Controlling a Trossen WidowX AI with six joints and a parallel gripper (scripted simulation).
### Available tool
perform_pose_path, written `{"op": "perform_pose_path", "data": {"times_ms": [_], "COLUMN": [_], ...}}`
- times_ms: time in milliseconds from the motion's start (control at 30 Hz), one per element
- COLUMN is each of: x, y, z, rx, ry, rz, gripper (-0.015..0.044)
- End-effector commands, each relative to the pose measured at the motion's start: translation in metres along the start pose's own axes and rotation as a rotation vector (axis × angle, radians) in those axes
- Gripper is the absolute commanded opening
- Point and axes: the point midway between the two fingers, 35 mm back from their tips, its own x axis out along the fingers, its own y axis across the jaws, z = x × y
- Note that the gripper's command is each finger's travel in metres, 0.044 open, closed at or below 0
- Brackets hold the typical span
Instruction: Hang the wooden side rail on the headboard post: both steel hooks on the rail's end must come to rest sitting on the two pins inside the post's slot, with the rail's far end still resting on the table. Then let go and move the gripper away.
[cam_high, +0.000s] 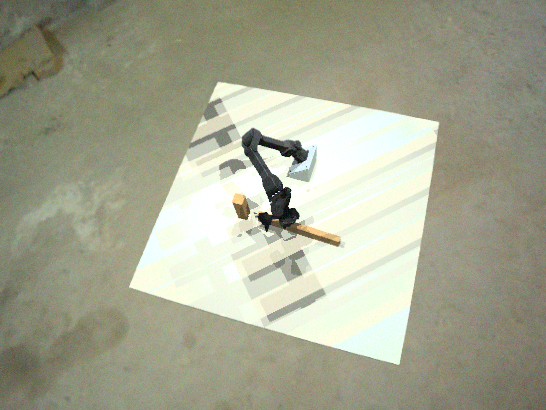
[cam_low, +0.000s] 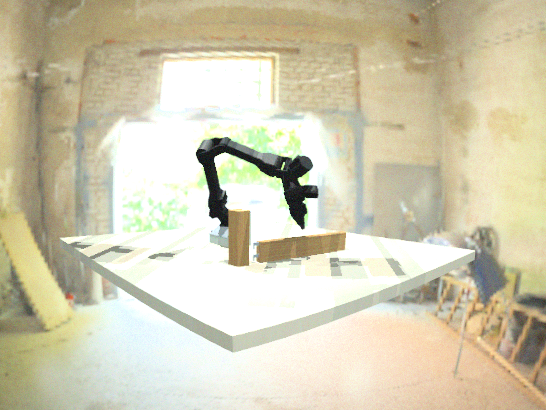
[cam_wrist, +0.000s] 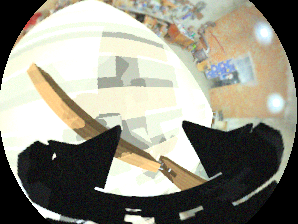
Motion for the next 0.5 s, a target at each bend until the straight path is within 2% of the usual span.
{"op": "perform_pose_path", "data": {"times_ms": [0,267,467], "x": [-0.018,-0.040,-0.040], "y": [0.004,0.004,0.004], "z": [-0.024,-0.054,-0.054], "rx": [-0.515,-0.743,-0.748], "ry": [0.066,0.117,0.118], "rz": [0.370,0.555,0.559], "gripper": [0.0440,0.0440,0.0440]}}
